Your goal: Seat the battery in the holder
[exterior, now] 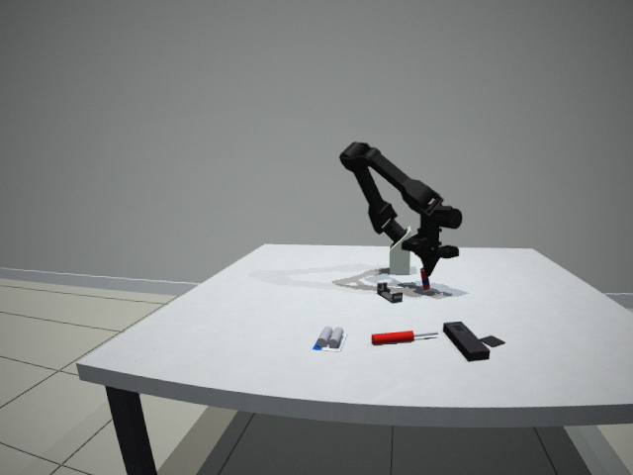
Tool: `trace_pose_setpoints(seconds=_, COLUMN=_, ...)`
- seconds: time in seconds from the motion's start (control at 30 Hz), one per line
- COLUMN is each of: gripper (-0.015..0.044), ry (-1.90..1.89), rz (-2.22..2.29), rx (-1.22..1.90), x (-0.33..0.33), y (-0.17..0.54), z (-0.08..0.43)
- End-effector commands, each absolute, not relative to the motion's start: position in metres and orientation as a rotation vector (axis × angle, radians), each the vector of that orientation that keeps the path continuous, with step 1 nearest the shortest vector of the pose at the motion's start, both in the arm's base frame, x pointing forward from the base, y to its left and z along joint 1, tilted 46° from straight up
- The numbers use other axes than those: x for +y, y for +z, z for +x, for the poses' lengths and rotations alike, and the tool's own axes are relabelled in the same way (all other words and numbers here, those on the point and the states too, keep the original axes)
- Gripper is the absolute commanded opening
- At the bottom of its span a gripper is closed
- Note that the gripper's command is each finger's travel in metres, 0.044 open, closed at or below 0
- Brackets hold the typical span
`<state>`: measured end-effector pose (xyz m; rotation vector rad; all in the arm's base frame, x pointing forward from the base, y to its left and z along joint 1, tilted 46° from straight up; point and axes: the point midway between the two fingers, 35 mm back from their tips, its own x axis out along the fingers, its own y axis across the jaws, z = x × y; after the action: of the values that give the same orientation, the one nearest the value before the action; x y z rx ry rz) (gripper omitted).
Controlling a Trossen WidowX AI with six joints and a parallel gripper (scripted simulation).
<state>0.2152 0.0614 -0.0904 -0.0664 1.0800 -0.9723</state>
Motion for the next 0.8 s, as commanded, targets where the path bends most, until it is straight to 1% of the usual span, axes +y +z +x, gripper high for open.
trace_pose_setpoints(seconds=0.0, gripper=0.0000, ry=-0.975, rz=-0.080, rx=1.083, x=0.055, y=-0.088, z=0.209)
trace_pose_setpoints(seconds=0.53, gripper=0.0000, ry=-0.976, rz=-0.081, rx=1.083, x=0.043, y=-0.080, z=0.197)
trace_pose_setpoints(seconds=0.77, gripper=0.0000, ry=-0.972, rz=-0.075, rx=1.088, x=0.080, y=-0.048, z=0.194)
